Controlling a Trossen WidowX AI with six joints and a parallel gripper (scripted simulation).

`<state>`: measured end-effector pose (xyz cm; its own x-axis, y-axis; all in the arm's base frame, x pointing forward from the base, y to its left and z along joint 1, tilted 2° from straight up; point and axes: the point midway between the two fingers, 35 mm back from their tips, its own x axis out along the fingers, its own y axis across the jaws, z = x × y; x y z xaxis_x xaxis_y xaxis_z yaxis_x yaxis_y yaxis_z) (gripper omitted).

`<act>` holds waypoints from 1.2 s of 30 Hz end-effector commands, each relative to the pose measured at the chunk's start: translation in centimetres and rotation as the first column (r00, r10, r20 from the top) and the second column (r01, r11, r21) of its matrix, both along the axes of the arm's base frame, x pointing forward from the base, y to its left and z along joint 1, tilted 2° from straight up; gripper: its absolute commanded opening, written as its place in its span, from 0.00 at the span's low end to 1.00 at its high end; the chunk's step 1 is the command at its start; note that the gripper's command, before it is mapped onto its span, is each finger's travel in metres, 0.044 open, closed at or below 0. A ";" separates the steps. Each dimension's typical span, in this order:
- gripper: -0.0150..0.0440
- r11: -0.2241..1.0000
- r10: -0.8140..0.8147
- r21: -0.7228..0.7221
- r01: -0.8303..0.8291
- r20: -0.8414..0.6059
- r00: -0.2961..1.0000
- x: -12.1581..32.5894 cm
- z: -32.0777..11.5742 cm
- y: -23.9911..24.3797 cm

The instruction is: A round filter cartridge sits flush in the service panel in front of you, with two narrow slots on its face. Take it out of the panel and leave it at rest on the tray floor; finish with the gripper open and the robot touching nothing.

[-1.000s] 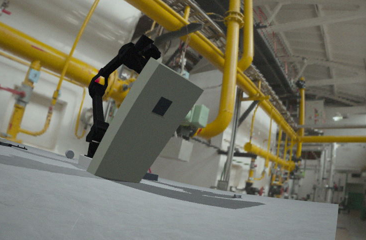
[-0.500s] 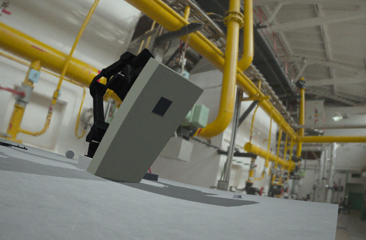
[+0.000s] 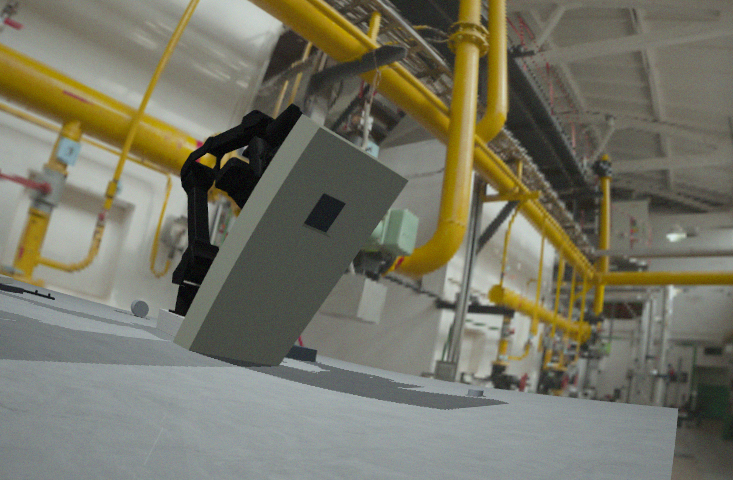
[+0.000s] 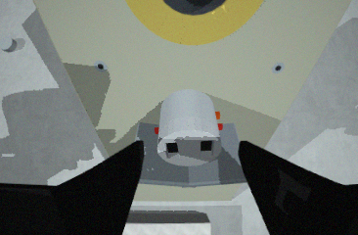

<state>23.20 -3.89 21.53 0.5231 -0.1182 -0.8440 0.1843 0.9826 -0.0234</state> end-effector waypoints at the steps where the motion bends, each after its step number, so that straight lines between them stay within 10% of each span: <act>1: 0.77 1.000 0.002 0.005 -0.002 -0.005 1.000 0.3 -0.8 0.0; 31: 0.58 1.000 -0.003 0.002 0.003 -0.001 1.000 1.0 -1.9 -0.2; 36: 0.36 1.000 -0.003 0.002 0.003 -0.001 1.000 1.1 -1.7 -0.2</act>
